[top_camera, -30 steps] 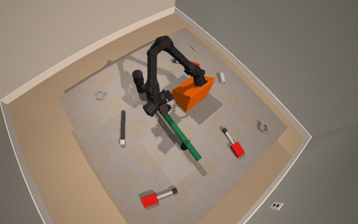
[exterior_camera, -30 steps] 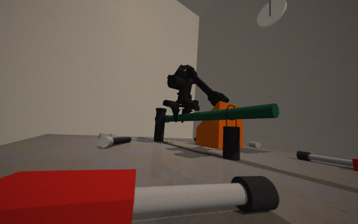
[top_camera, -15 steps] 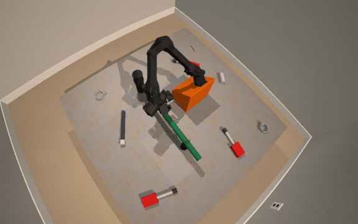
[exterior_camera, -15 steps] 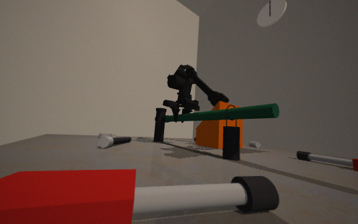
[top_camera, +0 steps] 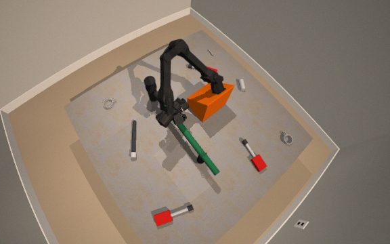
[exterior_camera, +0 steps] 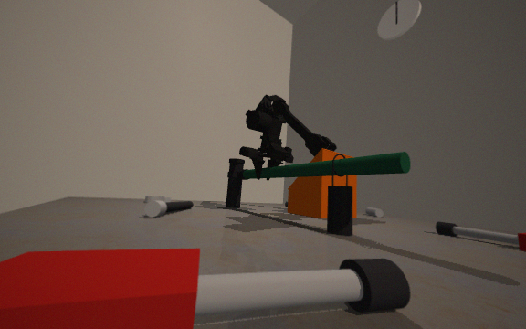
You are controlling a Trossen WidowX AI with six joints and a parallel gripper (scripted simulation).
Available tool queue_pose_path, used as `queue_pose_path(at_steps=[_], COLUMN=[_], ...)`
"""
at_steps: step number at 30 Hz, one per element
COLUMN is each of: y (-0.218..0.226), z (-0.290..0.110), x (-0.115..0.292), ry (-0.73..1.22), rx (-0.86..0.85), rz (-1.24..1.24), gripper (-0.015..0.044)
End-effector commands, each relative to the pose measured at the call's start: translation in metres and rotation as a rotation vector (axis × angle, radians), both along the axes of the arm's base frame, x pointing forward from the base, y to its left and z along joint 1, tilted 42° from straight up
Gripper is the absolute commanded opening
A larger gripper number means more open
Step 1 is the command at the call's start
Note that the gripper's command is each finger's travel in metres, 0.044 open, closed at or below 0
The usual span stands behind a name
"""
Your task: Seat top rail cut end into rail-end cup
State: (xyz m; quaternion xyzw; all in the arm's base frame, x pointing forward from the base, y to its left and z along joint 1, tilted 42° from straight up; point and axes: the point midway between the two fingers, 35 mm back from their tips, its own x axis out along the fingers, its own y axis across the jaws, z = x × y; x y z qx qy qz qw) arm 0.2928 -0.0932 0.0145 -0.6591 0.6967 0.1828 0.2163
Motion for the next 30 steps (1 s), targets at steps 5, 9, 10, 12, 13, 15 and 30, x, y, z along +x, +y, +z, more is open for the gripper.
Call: queue_pose_path(at_steps=[5, 9, 10, 12, 13, 15, 30], y=[0.000, -0.002, -0.003, -0.004, -0.004, -0.005, -0.012], z=[0.001, 0.002, 0.003, 0.004, 0.005, 0.006, 0.015], x=[0.000, 0.000, 0.000, 0.000, 0.000, 0.000, 0.000], ry=[0.000, 0.000, 0.000, 0.000, 0.000, 0.000, 0.000], rx=[0.000, 0.000, 0.000, 0.000, 0.000, 0.000, -0.001], rz=[0.000, 0.000, 0.000, 0.000, 0.000, 0.000, 0.000], gripper=[0.0000, 0.0000, 0.0000, 0.0000, 0.0000, 0.0000, 0.0000])
